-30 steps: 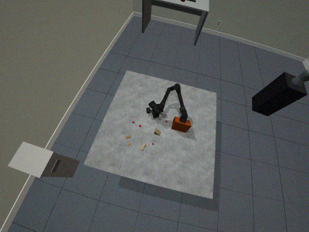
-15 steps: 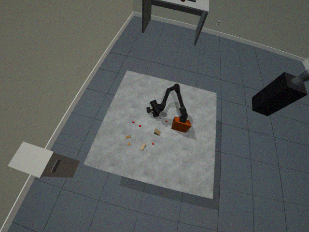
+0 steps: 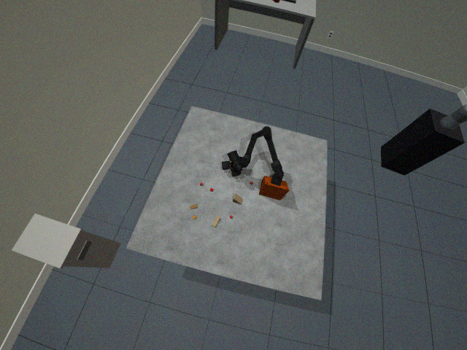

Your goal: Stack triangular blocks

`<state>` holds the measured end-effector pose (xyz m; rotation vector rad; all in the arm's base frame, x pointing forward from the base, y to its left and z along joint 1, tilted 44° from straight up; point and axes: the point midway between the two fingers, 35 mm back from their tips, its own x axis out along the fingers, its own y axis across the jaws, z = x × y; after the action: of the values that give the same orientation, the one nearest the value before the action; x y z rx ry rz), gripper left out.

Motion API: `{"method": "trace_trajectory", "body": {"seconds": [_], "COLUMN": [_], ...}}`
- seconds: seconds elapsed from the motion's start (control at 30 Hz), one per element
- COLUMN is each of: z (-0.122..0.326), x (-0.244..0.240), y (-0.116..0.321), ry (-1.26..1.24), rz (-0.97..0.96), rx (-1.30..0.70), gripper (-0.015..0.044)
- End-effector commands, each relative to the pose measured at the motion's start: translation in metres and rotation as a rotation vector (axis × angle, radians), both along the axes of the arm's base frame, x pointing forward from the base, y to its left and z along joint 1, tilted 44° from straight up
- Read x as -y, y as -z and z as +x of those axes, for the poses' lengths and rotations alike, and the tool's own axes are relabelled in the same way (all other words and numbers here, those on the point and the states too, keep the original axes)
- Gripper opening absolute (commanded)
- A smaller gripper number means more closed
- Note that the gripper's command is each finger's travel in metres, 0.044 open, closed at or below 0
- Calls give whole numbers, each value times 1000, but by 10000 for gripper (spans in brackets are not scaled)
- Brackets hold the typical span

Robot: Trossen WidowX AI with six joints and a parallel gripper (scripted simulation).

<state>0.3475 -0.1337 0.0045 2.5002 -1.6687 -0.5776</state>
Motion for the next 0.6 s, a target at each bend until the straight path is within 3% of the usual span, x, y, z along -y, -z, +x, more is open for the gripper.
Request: {"method": "trace_trajectory", "body": {"seconds": [0.0,0.13,0.33,0.57], "z": [0,0,0,1], "x": [0,0,-2,-2], "y": [0,0,-2,-3], "ry": [-4,-4,-2,2], "rz": [1,1,1,19], "rx": [-3,-3,1,-10], "gripper": [177,150,0,0]}}
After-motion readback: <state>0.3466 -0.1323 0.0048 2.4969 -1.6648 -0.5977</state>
